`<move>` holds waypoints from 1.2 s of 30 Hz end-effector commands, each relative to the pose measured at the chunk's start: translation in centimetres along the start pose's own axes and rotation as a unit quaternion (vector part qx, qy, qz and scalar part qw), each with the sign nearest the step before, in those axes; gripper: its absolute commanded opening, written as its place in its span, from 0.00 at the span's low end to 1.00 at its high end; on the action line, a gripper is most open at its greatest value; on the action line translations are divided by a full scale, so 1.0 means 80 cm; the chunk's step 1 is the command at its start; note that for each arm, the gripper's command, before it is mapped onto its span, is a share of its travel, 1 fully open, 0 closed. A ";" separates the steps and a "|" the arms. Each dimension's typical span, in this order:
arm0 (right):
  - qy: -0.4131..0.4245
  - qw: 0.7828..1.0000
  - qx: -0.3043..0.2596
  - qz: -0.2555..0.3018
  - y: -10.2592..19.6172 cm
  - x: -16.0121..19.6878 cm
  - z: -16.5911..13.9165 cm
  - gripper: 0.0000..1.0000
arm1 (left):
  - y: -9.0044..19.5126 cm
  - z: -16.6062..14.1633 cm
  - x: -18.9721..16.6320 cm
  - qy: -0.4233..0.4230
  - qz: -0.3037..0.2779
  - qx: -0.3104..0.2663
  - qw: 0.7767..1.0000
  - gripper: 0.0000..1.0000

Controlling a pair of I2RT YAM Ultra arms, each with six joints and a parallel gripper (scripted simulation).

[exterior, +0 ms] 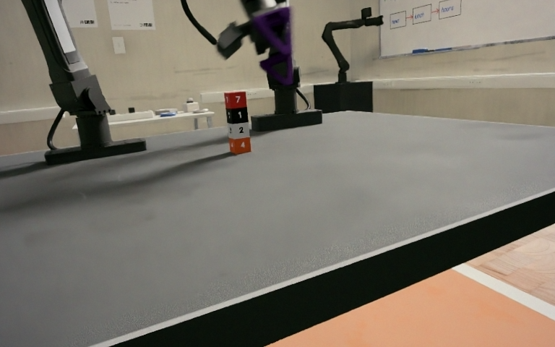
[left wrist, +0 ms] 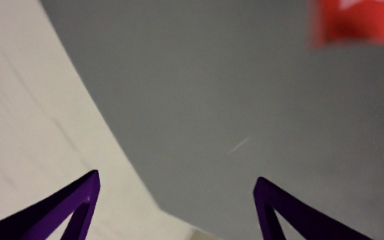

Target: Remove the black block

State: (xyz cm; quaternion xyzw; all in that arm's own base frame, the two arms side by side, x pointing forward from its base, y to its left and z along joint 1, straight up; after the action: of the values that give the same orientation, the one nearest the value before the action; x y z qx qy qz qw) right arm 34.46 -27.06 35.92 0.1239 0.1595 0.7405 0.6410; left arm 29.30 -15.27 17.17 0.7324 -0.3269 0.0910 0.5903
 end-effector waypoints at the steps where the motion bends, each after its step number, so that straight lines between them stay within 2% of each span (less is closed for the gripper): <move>1: 0.005 1.000 -0.005 0.000 0.003 0.002 0.005 1.00 | 0.000 0.026 -0.010 -0.103 0.033 0.049 0.993 1.00; 8: 0.005 1.000 -0.005 0.000 0.003 0.002 0.005 1.00 | 0.023 0.080 -0.036 -0.259 0.084 0.096 0.957 1.00; 10: 0.005 1.000 -0.005 0.000 0.003 0.002 0.005 1.00 | 0.023 0.080 -0.036 -0.259 0.084 0.096 0.957 1.00; 12: 0.005 1.000 -0.005 0.000 0.003 0.002 0.005 1.00 | 0.031 0.096 -0.047 -0.315 0.102 0.121 0.936 1.00; 20: 0.005 1.000 -0.005 0.000 0.003 0.002 0.005 1.00 | 0.048 0.142 -0.112 -0.494 0.129 0.150 0.847 1.00; 25: 0.005 1.000 -0.005 0.000 0.003 0.002 0.005 1.00 | 0.061 0.156 -0.138 -0.552 0.157 0.170 0.801 1.00; 27: 0.005 1.000 -0.005 0.000 0.003 0.002 0.005 1.00 | 0.061 0.156 -0.138 -0.552 0.157 0.170 0.801 1.00; 31: 0.005 1.000 -0.005 0.000 0.003 0.002 0.005 1.00 | 0.066 0.163 -0.152 -0.579 0.170 0.176 0.778 1.00; 36: 0.005 1.000 -0.005 0.000 0.003 0.002 0.005 1.00 | 0.065 0.164 -0.158 -0.585 0.166 0.169 0.776 1.00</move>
State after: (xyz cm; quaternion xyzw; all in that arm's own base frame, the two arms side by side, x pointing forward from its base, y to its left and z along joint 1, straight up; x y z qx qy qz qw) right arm 34.46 -27.06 35.92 0.1239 0.1595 0.7405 0.6410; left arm 13.18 -23.39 11.07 0.6651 -0.7021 -0.2078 0.1469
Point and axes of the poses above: on each arm, the point where the finger pads meet when closed, its own y axis back along the fingers, its own x axis across the jaws, z = x × y, the point moved 6 cm from there along y, back along the fingers, and after that the axes turned 1 degree about -y, right-handed, at the moved point
